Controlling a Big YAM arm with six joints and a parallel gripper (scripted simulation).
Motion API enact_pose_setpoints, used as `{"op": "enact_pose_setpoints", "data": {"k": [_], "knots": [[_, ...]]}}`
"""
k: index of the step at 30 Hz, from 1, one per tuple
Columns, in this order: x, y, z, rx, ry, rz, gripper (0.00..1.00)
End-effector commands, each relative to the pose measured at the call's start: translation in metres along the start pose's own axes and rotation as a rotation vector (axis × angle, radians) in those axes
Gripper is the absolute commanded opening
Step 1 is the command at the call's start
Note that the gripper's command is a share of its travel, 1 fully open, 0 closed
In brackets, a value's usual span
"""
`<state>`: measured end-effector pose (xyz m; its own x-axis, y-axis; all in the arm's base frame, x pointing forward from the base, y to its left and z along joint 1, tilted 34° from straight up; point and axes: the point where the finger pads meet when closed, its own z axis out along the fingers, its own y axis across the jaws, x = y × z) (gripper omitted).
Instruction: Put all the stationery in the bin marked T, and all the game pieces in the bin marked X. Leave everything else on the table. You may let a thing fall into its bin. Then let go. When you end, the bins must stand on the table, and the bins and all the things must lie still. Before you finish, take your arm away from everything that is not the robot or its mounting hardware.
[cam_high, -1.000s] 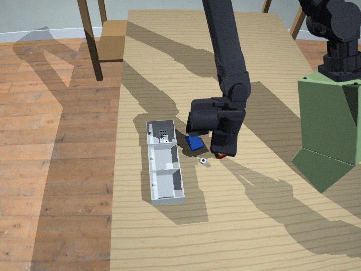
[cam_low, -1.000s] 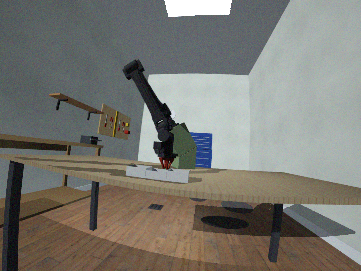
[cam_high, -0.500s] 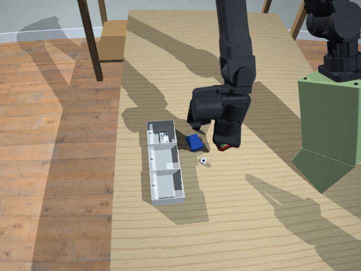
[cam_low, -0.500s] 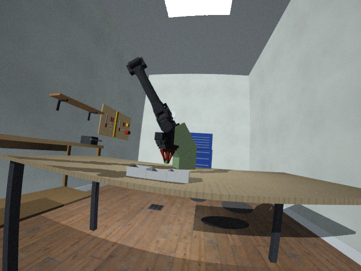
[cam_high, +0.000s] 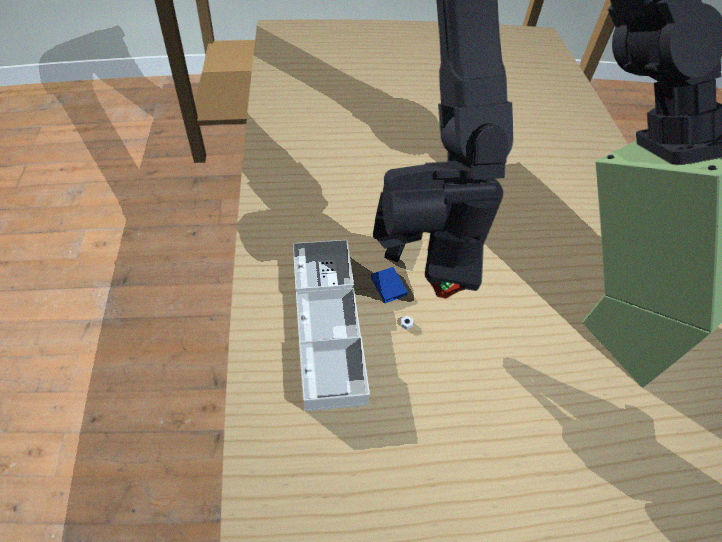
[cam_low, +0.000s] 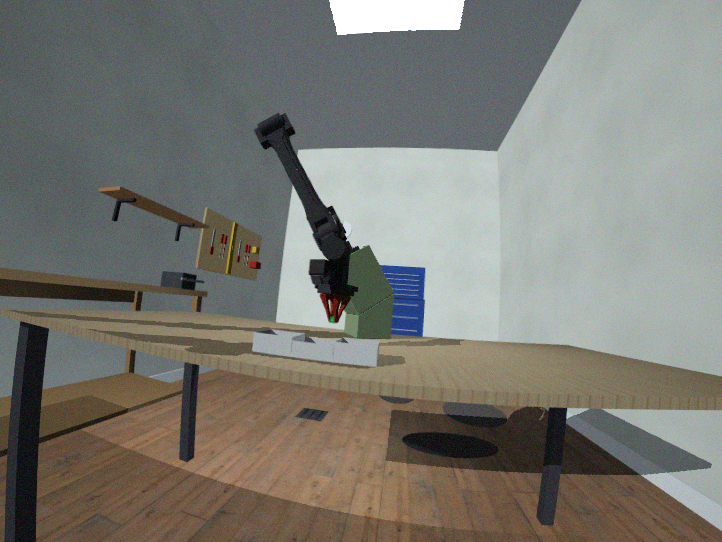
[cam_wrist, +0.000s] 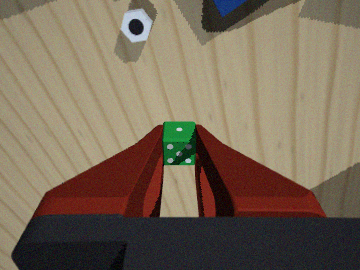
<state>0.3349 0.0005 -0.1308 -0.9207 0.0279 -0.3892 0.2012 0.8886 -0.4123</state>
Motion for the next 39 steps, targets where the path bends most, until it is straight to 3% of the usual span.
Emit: {"op": "enact_pose_setpoints", "data": {"k": [1,2,8,10,18,25,34,37,38,39], "knots": [[0.001,-0.001,0.004,0.008,0.015,-0.003,0.10],[-0.015,-0.003,-0.001,0.000,-0.006,0.007,0.10],[-0.053,-0.010,-0.002,-0.002,-0.011,0.009,0.10],[-0.053,-0.010,-0.002,-0.002,-0.011,0.009,0.10],[-0.104,-0.020,-0.004,-0.003,-0.017,0.012,0.10],[-0.148,-0.029,-0.006,0.001,-0.020,-0.264,0.10],[-0.179,-0.033,0.005,0.002,0.004,-0.310,0.10],[-0.182,-0.022,-0.002,-0.005,-0.012,-0.329,0.10],[-0.167,-0.020,-0.002,-0.007,0.005,-0.347,0.10],[-0.167,-0.020,-0.003,-0.007,0.002,-0.345,0.10]]}}
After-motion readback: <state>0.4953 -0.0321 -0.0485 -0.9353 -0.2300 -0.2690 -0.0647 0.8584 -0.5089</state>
